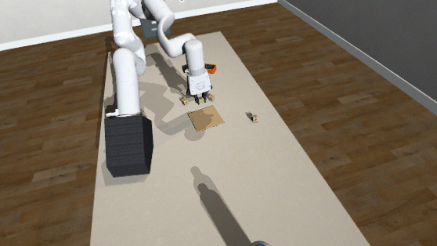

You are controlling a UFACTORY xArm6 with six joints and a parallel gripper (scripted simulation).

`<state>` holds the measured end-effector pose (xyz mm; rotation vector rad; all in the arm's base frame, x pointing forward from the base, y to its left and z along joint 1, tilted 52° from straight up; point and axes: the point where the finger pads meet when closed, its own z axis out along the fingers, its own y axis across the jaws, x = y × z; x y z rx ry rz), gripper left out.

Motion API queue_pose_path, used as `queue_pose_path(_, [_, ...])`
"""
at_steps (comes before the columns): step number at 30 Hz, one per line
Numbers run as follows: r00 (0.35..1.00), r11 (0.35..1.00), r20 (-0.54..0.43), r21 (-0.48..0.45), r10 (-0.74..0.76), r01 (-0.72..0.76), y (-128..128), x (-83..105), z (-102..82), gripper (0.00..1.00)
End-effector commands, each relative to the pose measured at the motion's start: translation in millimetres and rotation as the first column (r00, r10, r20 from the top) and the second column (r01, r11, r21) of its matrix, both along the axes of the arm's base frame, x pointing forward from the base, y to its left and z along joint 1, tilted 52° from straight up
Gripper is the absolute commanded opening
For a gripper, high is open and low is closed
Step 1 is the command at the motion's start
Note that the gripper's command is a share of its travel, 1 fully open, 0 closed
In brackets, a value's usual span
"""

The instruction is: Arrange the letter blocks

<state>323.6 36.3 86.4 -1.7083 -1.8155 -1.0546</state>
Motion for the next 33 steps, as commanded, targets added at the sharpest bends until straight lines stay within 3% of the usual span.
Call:
queue_pose_path(1, [1.000, 1.000, 0.004, -0.001, -0.002, 0.002, 15.6, 6.2, -12.7, 0.23])
queue_pose_path(15, [1.000, 1.000, 0.004, -0.001, -0.002, 0.002, 47.5, 14.0, -37.9, 0.23])
queue_pose_path(33, [1.000, 1.000, 0.003, -0.001, -0.002, 0.002, 49.8, 14.6, -39.7, 0.23])
